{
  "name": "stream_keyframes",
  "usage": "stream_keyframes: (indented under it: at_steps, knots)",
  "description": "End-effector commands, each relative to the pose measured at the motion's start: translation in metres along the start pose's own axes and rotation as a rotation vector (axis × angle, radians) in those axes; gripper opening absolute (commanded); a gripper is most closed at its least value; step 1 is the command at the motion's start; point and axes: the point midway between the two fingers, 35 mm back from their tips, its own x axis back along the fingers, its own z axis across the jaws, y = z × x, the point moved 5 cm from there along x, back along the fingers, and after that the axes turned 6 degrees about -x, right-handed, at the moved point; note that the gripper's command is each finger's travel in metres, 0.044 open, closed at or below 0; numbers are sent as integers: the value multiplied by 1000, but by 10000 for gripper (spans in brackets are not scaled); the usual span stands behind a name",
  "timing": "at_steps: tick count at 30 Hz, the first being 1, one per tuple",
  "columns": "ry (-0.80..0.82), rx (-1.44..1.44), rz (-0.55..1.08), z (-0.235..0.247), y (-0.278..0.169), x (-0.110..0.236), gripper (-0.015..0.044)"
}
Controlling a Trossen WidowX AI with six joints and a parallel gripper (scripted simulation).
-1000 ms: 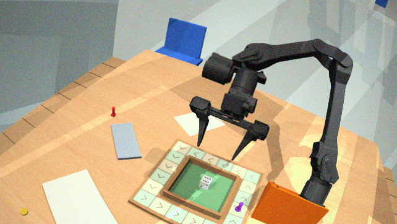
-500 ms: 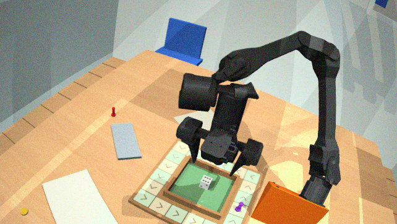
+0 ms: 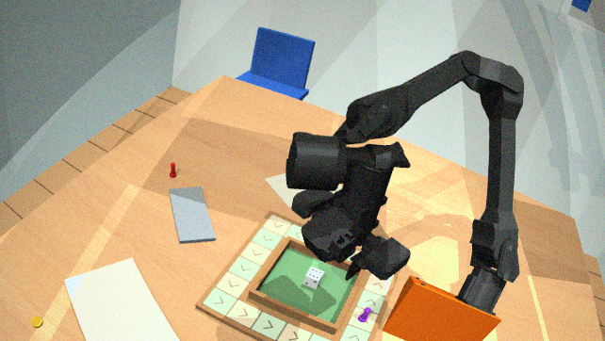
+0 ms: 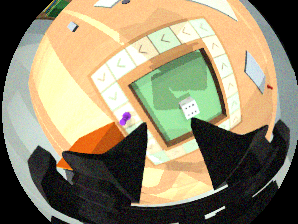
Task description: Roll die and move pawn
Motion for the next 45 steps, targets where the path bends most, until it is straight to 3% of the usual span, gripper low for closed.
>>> stream_keyframes:
  at_steps: [1,5,11,31,45]
  knots:
    - [-26,-580,0,41,-12,-10,200]
    - [-47,-889,-2,63,-21,-18,200]
    - [-61,-1111,-7,76,-28,-24,200]
    - [-61,-1114,-7,75,-28,-24,200]
    - [-61,-1114,-8,74,-28,-50,200]
